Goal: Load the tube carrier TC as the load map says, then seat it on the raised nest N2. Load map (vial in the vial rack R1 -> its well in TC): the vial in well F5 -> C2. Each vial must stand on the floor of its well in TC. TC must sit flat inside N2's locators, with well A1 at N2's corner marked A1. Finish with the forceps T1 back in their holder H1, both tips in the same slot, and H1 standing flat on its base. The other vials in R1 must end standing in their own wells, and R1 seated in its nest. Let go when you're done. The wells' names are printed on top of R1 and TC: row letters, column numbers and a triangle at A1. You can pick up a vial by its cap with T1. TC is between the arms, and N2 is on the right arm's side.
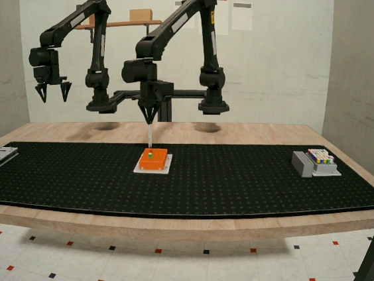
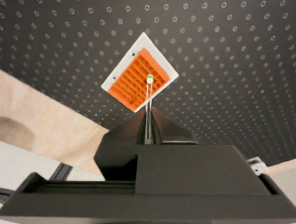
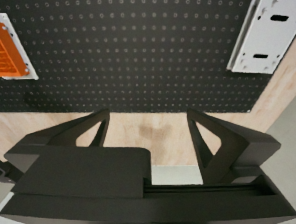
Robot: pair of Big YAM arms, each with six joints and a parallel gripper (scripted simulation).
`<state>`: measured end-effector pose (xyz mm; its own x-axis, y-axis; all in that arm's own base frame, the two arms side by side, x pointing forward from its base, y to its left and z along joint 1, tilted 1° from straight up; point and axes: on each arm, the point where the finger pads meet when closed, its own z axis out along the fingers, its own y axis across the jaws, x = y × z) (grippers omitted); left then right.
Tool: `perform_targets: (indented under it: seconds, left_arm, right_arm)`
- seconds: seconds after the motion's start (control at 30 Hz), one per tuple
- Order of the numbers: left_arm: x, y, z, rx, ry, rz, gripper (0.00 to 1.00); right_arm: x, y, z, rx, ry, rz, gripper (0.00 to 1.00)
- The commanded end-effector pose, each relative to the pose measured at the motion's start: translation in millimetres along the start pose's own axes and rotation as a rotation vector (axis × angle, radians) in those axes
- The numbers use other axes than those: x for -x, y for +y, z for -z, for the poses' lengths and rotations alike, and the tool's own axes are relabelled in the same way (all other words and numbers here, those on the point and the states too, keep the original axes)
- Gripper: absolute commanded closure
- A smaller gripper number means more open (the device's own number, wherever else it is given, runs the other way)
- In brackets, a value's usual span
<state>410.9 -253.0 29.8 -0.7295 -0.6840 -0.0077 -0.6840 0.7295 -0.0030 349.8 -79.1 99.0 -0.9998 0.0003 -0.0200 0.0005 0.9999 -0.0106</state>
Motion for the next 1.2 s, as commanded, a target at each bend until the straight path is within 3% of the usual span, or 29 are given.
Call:
perform_targets:
  seconds: [0.0, 0.57, 1.17]
  left_arm:
    - [-0.4, -28.9, 35.5, -0.082, -0.019, -0.004, 0.93]
    - [0.1, -30.8, 35.1, -0.086, -0.02, -0.005, 0.93]
    - [-2.3, -21.6, 14.0, -0.057, -0.013, -0.005, 0.93]
  right_arm:
    - [0.6, 0.2, 0.4, 0.004, 0.014, 0.008, 0.0]
    - [0.6, 0.2, 0.4, 0.004, 0.014, 0.008, 0.0]
    - [0.6, 0.2, 0.4, 0.004, 0.014, 0.008, 0.0]
